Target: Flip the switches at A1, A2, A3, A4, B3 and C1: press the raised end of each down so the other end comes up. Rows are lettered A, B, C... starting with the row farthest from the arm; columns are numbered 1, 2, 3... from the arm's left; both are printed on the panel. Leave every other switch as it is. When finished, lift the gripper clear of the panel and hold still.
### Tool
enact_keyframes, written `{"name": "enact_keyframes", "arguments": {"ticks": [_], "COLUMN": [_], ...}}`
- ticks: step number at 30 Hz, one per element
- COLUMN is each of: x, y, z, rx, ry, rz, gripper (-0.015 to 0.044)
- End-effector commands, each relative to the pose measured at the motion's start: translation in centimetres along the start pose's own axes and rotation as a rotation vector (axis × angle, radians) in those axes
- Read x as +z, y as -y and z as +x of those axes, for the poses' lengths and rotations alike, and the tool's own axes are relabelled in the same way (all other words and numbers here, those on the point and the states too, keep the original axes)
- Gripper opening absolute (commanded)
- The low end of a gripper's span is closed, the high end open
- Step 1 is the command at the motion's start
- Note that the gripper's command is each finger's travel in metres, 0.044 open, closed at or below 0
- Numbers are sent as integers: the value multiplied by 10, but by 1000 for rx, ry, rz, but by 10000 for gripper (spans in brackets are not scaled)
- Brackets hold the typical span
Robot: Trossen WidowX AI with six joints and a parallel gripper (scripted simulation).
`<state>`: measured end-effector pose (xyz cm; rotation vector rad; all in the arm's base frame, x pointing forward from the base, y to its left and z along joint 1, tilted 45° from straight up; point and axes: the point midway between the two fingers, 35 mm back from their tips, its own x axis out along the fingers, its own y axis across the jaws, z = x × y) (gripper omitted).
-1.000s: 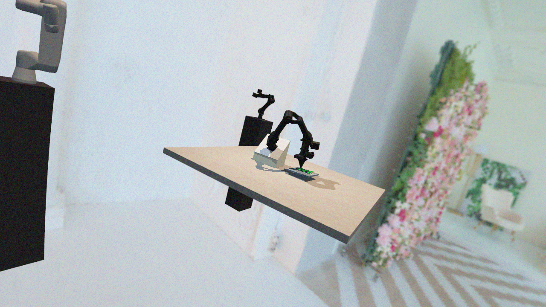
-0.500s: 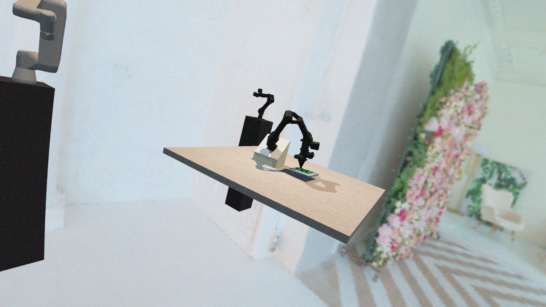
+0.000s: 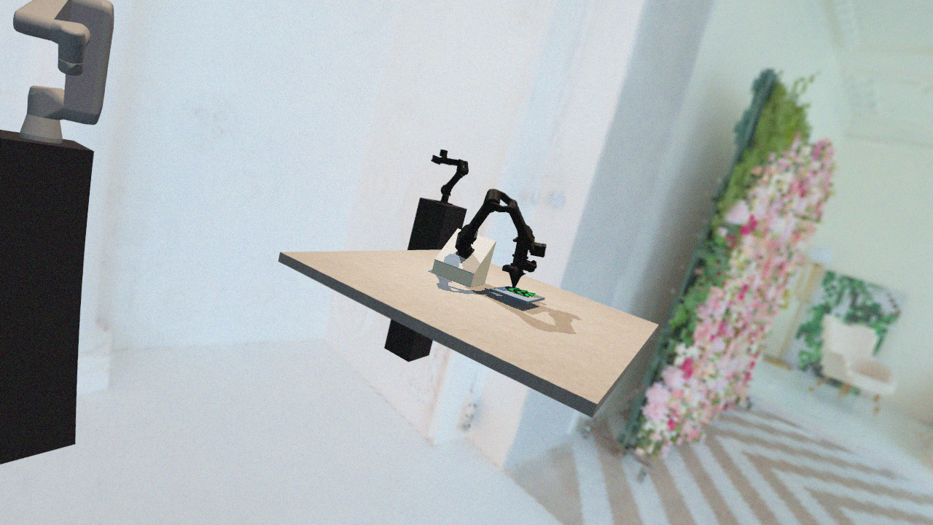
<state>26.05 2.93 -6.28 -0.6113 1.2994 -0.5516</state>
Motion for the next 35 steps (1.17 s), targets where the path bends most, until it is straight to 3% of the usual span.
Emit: {"name": "enact_keyframes", "arguments": {"ticks": [1,4,10,15,20,35], "x": [0,1,3,5,51,53], "y": [1,-1,-1,1,29,31], "z": [1,-6,-63,-65,-70,-70], "rx": [-4,5,0,-1,-3,-3], "ry": [4,-2,-23,-23,-22,-22], "rz": [-3,-5,-4,-4,-2,-2], "gripper": [0,0,0,0,0,0]}}
